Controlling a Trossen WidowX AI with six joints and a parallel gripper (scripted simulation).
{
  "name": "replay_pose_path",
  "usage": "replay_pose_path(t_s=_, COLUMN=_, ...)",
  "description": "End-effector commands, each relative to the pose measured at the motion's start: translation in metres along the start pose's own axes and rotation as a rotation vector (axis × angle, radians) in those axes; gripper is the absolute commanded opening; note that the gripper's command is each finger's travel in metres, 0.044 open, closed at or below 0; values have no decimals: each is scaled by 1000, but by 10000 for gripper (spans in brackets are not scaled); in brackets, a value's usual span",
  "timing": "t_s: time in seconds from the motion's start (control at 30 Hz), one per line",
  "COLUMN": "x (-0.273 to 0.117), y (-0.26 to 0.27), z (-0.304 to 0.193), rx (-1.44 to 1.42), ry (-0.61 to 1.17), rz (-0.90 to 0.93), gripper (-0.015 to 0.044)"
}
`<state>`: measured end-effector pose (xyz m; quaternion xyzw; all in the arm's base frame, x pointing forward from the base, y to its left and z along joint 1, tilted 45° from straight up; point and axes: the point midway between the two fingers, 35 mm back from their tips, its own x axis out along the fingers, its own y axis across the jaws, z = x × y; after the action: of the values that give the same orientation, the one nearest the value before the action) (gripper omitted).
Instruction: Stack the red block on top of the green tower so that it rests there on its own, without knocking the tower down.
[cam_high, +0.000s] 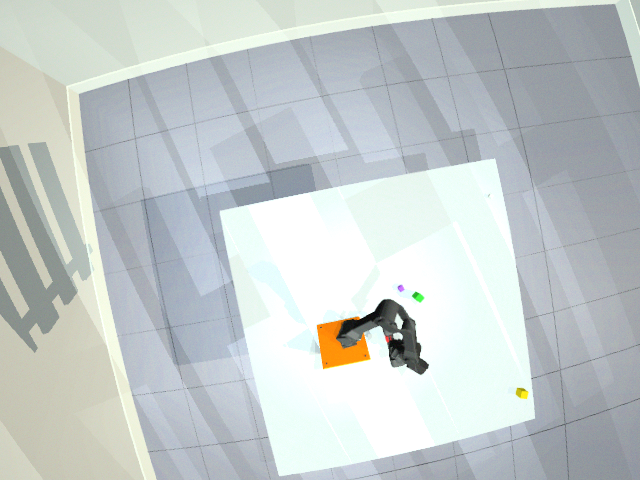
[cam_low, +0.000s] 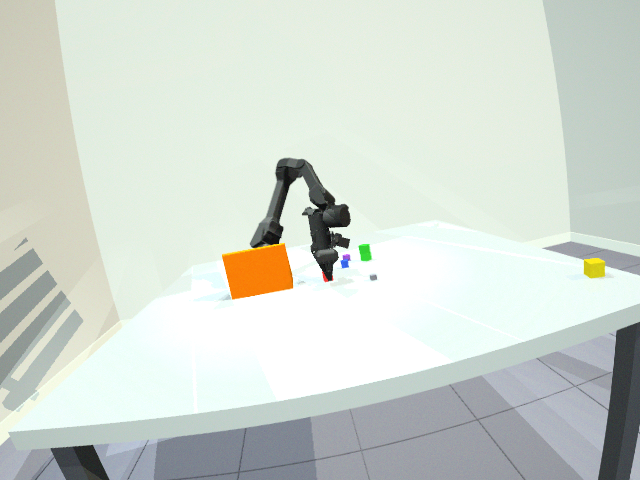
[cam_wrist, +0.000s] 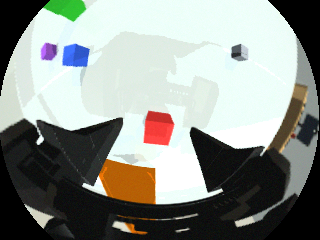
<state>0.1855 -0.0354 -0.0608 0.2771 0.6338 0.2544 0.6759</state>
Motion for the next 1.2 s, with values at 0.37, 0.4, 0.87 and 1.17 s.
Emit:
replay_pose_path(t_s=0.37, x=3, y=0, z=0, rx=6, ry=-4, rz=2, gripper=440)
replay_pose_path(t_s=0.4, x=3, y=0, z=0, rx=6, ry=-4, rz=2, gripper=440)
replay_pose_path(t_s=0.87, x=3, y=0, z=0, rx=6, ry=-4, rz=2, gripper=92)
replay_pose_path(t_s=1.17, x=-6, y=0, z=0, rx=6, ry=-4, rz=1, gripper=0)
